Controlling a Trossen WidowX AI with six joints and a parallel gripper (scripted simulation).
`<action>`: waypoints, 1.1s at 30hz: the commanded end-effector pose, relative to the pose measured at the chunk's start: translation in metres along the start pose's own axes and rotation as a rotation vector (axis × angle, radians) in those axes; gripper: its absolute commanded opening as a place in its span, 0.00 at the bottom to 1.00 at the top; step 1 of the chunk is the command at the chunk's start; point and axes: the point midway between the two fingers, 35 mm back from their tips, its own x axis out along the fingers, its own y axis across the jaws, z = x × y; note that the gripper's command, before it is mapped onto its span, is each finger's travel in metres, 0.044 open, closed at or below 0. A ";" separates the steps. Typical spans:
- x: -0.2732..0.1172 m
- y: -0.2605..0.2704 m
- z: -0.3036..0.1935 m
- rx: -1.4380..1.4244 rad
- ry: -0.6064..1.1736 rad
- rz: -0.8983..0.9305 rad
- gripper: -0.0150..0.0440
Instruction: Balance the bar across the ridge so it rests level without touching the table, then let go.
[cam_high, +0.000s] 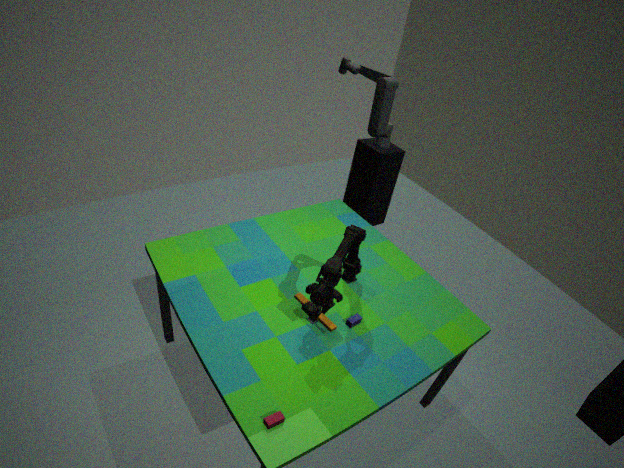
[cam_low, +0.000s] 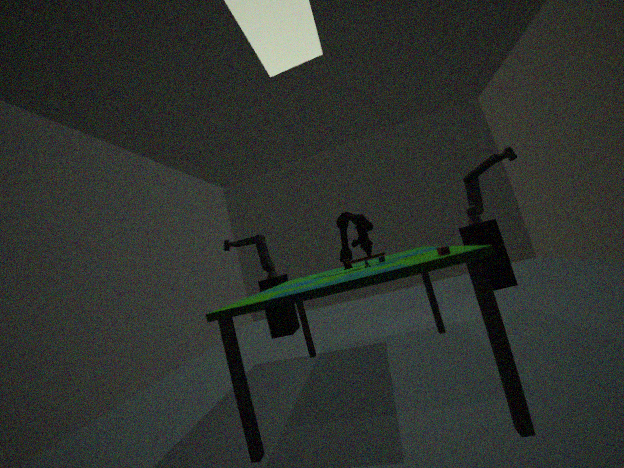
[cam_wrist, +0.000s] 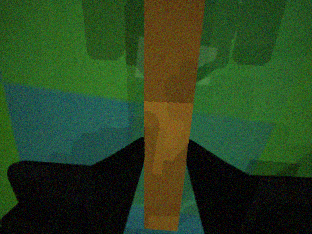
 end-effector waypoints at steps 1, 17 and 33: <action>0.000 0.000 0.000 0.000 0.000 0.000 0.25; 0.000 0.000 0.000 0.000 0.000 0.000 0.25; 0.000 0.000 0.000 0.000 0.000 0.000 0.43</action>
